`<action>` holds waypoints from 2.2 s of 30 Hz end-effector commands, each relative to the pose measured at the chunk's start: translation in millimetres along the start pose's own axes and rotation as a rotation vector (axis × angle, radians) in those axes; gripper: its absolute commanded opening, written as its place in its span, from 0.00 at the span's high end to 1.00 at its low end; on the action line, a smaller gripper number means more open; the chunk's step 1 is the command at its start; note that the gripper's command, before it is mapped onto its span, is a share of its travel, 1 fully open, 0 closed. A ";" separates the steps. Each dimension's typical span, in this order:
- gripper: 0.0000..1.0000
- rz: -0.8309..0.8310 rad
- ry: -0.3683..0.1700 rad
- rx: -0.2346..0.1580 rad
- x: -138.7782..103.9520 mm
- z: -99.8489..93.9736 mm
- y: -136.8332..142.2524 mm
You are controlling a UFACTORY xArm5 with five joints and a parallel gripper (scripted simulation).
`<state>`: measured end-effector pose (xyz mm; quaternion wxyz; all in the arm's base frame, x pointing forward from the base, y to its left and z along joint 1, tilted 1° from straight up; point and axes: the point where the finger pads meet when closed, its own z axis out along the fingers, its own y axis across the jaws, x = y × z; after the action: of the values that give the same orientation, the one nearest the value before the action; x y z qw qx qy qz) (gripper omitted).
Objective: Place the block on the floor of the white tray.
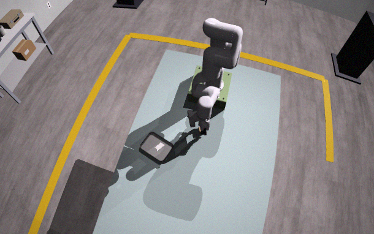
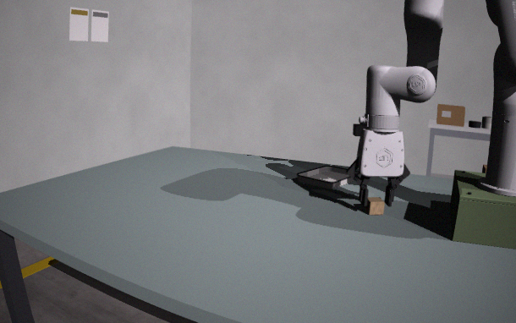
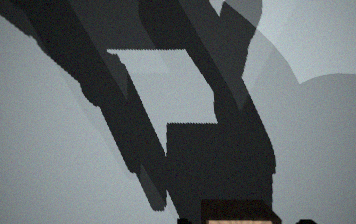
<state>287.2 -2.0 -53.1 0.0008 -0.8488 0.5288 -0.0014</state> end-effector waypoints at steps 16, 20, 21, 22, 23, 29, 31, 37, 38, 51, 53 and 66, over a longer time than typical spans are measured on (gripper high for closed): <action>0.42 0.000 0.002 0.003 0.8 12.0 -1.4; 1.00 0.000 0.002 0.003 0.8 12.0 -1.4; 1.00 0.000 0.002 0.003 0.8 12.0 -1.4; 1.00 0.000 0.002 0.003 0.8 12.0 -1.4; 1.00 0.000 0.002 0.003 0.8 12.0 -1.4; 1.00 0.000 0.002 0.003 0.8 12.0 -1.4; 1.00 0.000 0.002 0.003 0.8 12.0 -1.4; 1.00 0.000 0.002 0.003 0.8 12.0 -1.4; 1.00 0.000 0.002 0.003 0.8 12.0 -1.4; 1.00 0.000 0.002 0.003 0.8 12.0 -1.4; 1.00 0.000 0.002 0.003 0.8 11.9 -1.4; 1.00 0.000 0.002 0.003 0.7 1.0 -1.4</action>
<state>287.6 -2.0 -60.6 0.0010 -0.8488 0.5288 -0.0016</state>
